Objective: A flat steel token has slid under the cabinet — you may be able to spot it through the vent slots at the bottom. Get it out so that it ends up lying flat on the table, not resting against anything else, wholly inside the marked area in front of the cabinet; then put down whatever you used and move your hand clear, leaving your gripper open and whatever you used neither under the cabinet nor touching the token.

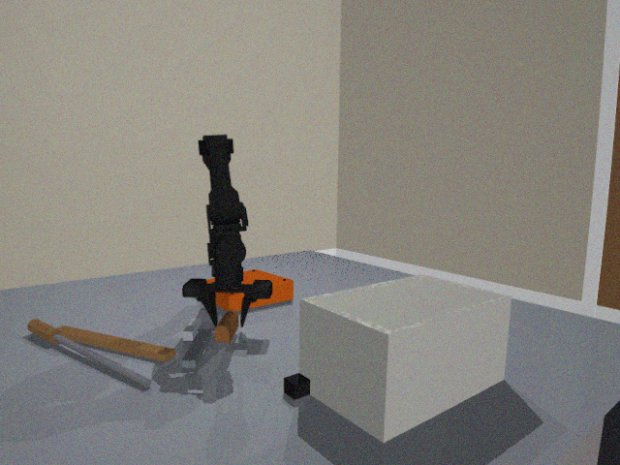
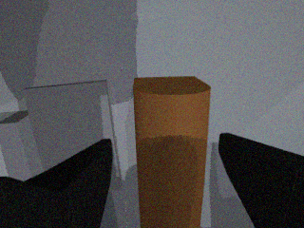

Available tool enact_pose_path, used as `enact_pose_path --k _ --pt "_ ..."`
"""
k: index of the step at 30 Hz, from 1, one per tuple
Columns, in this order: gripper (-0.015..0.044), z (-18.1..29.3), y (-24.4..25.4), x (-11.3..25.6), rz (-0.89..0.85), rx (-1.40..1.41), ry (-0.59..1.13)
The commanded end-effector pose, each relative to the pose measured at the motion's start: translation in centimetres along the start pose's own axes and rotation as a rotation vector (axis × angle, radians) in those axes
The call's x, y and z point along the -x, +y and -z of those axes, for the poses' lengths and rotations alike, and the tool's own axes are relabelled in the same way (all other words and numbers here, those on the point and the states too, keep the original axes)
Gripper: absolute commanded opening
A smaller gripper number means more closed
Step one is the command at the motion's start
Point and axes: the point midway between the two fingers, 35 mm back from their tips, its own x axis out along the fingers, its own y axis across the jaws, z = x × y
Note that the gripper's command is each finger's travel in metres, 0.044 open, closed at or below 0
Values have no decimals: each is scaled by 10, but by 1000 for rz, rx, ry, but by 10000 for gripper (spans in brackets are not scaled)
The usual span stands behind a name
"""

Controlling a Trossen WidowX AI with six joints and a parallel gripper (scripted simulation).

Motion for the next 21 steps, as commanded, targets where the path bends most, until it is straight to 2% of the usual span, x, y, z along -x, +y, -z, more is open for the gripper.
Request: enact_pose_path --k 1,21 --pt "270 1 0 9 1 -1 6" --pt "270 -1 0 70 1 13 6"
